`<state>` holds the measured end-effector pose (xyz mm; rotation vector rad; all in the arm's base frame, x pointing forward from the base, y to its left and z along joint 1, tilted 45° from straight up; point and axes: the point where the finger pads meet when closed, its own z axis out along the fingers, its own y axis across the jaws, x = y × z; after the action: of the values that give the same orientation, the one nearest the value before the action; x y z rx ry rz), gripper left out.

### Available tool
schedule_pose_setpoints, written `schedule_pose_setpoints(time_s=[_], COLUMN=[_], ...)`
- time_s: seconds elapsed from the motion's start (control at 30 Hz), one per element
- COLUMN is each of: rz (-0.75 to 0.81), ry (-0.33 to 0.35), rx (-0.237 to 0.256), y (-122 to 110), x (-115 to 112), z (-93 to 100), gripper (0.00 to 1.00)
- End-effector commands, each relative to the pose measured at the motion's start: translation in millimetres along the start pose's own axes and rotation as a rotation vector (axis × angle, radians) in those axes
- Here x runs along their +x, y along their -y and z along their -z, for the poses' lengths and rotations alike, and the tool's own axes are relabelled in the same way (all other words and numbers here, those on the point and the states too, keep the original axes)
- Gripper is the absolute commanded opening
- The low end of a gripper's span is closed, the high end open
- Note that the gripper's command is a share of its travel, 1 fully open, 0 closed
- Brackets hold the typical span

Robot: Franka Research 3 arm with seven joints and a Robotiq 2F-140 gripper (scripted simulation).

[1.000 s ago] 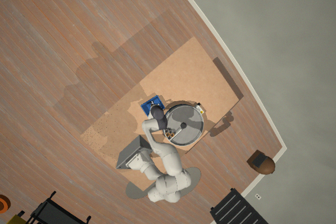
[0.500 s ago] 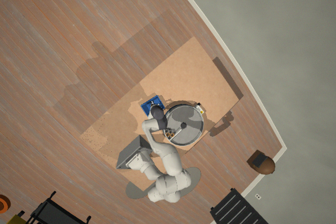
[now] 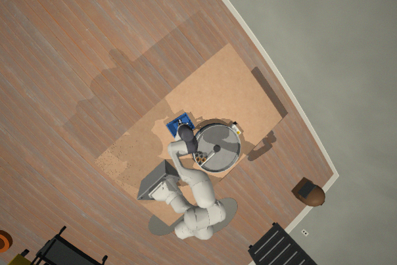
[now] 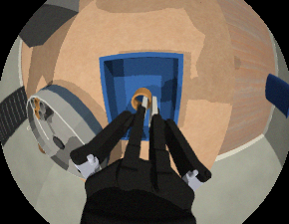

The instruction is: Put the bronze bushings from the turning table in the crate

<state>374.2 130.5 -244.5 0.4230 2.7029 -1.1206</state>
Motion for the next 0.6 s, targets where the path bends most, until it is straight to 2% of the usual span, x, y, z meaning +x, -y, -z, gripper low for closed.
schedule_pose_setpoints(time_s=[0.0,0.07,0.1,0.57], rz=[-0.003,-0.003,-0.003,-0.003], ry=[0.001,0.001,0.001,0.001], rx=[-0.005,-0.005,-0.005,-0.005], y=[-2.0,-2.0,-2.0,-2.0], x=[-2.1,-2.1,-2.1,-2.1], z=[0.8,0.8,0.8,0.8], gripper=[0.00,0.00,0.10,0.10])
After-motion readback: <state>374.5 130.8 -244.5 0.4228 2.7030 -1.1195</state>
